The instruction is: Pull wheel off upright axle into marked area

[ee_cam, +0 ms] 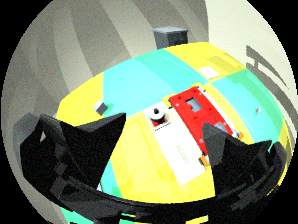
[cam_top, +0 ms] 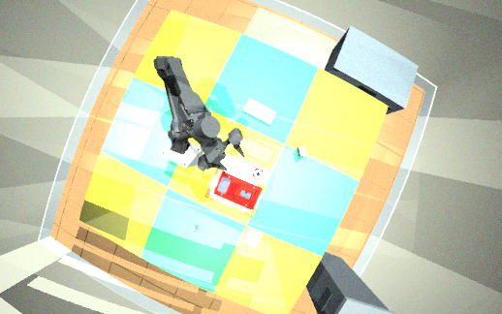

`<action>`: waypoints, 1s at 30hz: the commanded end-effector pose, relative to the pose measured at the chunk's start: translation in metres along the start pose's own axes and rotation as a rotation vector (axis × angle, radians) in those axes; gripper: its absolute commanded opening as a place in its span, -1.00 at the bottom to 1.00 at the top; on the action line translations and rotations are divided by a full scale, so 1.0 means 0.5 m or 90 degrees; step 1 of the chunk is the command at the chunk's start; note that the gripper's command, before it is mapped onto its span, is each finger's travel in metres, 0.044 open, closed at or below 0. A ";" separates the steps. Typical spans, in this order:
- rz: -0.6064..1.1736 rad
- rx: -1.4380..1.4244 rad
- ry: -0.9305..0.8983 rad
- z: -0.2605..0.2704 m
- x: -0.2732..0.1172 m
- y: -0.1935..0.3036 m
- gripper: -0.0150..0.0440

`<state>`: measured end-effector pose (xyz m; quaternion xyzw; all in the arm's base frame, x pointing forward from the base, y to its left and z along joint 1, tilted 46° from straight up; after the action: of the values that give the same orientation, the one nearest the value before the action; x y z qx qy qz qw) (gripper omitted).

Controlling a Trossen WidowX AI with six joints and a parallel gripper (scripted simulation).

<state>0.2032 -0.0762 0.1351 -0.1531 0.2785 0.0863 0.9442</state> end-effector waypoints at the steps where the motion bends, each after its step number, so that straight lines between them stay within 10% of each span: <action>1: 0.002 0.003 0.001 0.001 0.000 -0.001 0.78; 4: 0.032 0.040 0.019 0.013 0.006 -0.010 0.53; 30: 0.360 0.408 0.295 0.097 0.178 -0.077 0.53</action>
<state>0.2959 -0.0895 0.1406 0.1682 0.4937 0.2043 0.8284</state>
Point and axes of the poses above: the point midway between the two fingers, 35 mm back from their tips, its own x axis out along the fingers, its own z axis across the jaws, y = z × x, the point moved 2 cm from there along -x, back along the fingers, and after that the axes turned 1 degree about x, right-handed, at the moved point
